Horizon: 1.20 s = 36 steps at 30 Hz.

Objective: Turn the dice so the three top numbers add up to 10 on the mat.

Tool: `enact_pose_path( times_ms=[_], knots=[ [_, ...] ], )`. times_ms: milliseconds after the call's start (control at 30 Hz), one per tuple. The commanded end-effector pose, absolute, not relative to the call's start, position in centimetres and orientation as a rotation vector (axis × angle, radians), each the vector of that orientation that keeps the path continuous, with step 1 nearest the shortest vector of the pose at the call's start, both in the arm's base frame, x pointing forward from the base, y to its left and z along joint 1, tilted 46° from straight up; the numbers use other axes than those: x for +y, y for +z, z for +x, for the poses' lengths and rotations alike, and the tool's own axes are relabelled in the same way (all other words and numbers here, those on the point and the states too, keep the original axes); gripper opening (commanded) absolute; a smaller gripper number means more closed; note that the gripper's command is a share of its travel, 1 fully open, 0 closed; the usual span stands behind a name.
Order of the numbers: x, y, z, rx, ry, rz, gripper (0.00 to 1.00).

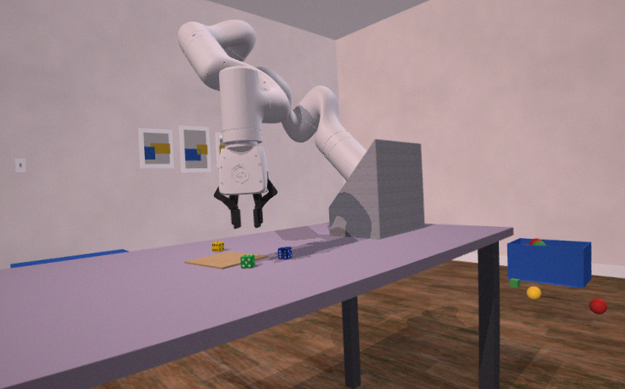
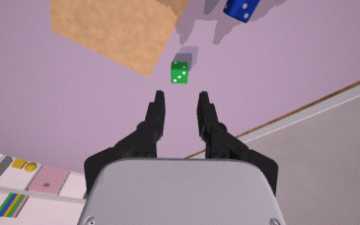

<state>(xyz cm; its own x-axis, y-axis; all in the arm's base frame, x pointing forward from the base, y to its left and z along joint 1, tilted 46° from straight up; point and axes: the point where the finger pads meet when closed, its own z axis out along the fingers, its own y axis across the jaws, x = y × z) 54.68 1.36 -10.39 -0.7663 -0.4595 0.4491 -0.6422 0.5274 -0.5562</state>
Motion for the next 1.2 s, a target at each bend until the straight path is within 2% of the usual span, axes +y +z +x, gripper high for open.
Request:
enact_pose_path(
  times_ms=[0,1167],
  knots=[
    [1.4,-10.4,54.8,-2.523,1.071,0.929,0.42],
    [-1.3,-12.9,55.0,-2.522,1.078,0.928,0.42]
  ],
)
